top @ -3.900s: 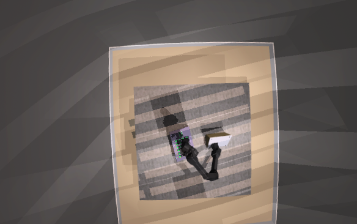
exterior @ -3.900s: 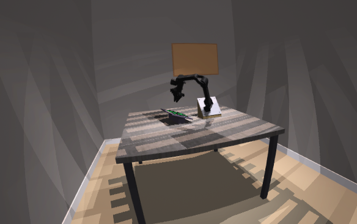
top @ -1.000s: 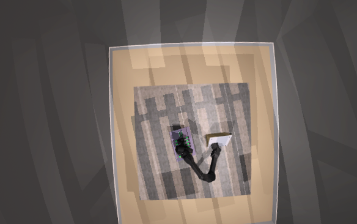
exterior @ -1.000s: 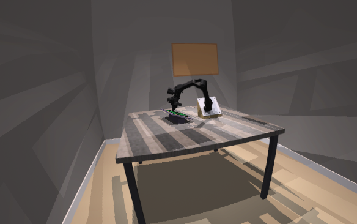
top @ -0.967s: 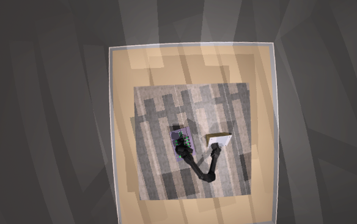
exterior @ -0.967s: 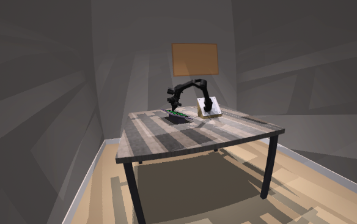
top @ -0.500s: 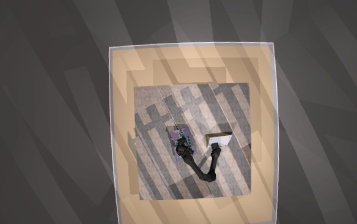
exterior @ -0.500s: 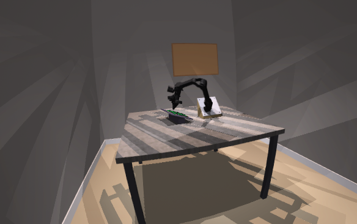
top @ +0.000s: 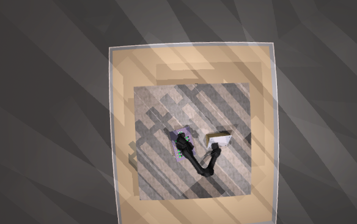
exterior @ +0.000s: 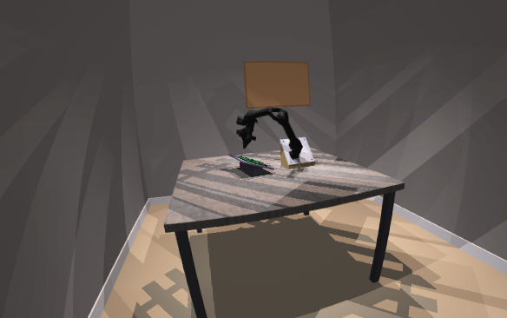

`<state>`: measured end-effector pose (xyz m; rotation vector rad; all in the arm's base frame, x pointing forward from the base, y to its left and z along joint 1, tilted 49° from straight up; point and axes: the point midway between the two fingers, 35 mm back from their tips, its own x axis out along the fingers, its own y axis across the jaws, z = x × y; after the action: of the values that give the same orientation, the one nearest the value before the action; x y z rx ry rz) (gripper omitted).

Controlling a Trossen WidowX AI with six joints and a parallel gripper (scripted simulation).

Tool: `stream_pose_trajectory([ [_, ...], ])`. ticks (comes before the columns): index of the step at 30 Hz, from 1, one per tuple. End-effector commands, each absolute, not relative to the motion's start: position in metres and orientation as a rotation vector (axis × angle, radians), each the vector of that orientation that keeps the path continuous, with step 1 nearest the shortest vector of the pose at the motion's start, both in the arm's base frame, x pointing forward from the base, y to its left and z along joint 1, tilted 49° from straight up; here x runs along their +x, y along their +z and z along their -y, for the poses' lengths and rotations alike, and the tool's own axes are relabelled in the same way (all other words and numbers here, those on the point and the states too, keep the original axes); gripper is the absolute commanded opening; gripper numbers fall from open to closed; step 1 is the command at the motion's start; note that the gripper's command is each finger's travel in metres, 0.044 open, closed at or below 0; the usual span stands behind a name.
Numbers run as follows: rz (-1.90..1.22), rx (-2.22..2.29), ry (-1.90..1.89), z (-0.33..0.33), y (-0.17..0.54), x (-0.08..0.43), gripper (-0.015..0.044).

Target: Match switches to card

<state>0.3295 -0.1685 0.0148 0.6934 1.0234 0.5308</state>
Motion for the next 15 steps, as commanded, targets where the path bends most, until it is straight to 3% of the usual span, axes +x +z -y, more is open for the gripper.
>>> stream_pose_trajectory([
  [1, -1.021, 0.686, 0.535, 0.172, 0.009, 0.331, 0.0000],
  [15, -0.996, 0.692, 0.527, 0.141, -0.016, 0.349, 0.0000],
])
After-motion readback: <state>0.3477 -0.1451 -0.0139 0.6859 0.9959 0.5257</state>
